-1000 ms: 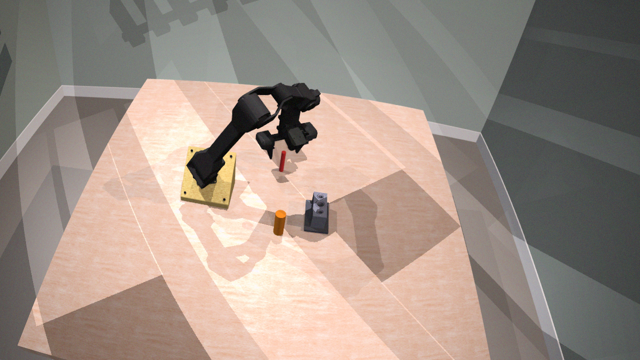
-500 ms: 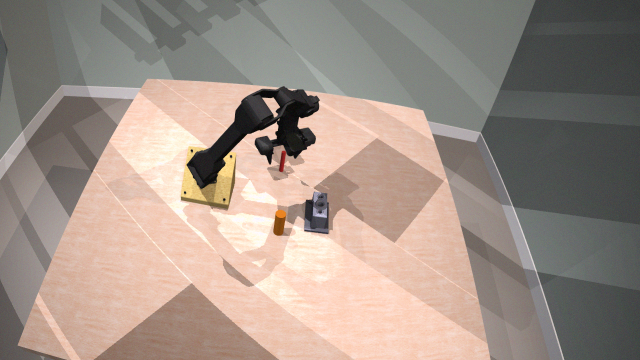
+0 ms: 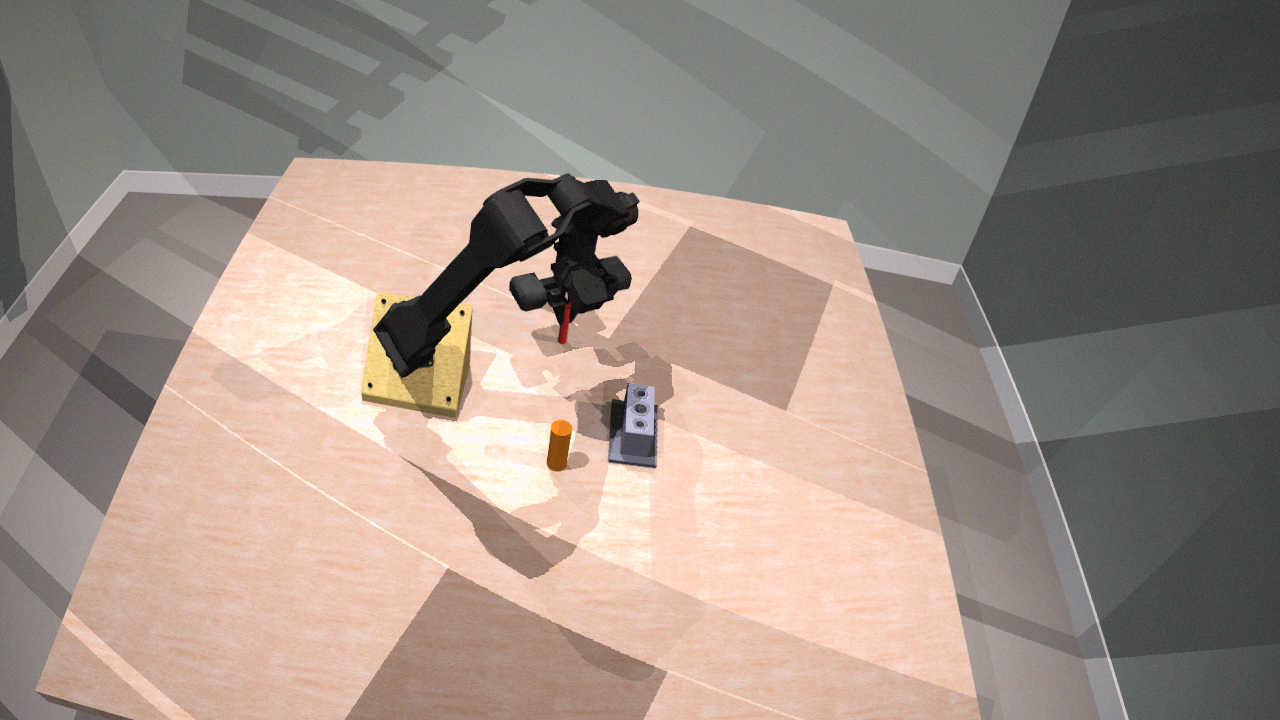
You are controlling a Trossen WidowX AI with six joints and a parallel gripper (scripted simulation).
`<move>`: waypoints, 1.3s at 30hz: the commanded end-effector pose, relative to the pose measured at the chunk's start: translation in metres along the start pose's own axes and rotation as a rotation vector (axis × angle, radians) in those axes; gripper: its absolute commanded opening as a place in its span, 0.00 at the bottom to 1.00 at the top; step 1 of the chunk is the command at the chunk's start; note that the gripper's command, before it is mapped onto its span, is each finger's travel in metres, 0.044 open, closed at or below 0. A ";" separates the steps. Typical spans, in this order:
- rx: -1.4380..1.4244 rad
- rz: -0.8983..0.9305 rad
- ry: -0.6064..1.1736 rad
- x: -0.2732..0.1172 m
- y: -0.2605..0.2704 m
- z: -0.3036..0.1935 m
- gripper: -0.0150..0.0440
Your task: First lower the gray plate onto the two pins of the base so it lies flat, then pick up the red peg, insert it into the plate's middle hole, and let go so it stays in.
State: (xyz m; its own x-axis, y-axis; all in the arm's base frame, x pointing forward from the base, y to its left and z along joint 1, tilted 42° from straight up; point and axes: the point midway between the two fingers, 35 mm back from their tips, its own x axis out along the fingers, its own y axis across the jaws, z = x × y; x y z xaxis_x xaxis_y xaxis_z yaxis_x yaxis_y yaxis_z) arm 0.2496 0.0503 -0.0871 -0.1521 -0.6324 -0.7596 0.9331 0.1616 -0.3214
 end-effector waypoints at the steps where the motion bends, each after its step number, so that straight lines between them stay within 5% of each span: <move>1: -0.004 0.003 -0.004 0.000 0.000 0.001 0.25; 39: -0.006 0.005 -0.001 -0.070 0.010 0.004 0.25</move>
State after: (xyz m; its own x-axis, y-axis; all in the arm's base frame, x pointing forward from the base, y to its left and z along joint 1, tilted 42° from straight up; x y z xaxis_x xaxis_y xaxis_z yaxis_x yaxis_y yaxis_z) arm 0.2699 0.0969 -0.0353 -0.1438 -0.6322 -0.7613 0.9329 0.1701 -0.3175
